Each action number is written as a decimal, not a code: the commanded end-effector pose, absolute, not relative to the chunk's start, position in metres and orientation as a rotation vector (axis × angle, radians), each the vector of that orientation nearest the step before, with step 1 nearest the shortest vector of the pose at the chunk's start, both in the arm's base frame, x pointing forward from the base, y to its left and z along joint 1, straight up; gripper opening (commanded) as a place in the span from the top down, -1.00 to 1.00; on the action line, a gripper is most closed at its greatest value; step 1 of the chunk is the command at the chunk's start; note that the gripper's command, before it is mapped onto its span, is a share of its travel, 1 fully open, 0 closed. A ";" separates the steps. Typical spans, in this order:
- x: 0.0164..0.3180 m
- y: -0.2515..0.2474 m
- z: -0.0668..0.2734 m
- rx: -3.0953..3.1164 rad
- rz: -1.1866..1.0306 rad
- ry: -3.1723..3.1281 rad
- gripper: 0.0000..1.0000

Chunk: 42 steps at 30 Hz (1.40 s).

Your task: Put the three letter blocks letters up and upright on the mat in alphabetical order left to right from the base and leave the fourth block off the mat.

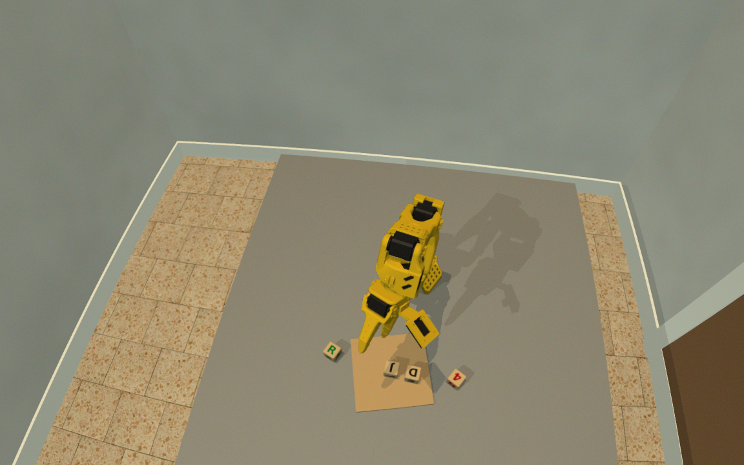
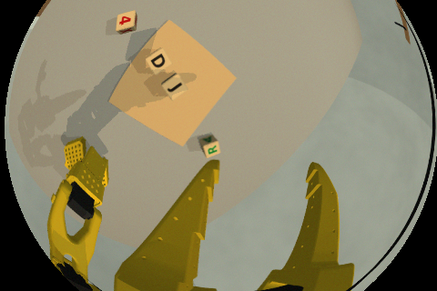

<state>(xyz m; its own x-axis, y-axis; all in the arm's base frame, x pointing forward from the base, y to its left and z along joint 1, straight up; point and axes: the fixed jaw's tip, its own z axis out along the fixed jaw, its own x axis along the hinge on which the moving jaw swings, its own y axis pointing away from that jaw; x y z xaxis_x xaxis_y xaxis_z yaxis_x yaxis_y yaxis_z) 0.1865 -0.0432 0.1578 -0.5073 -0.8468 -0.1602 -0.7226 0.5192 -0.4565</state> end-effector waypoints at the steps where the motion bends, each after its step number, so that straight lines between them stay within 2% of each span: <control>1: 0.191 -0.054 0.167 -1.026 -0.485 2.462 0.36; 23: 0.195 -0.110 0.165 0.316 -0.310 2.596 0.36; 42: 0.194 -0.122 0.165 0.564 -0.276 2.546 0.36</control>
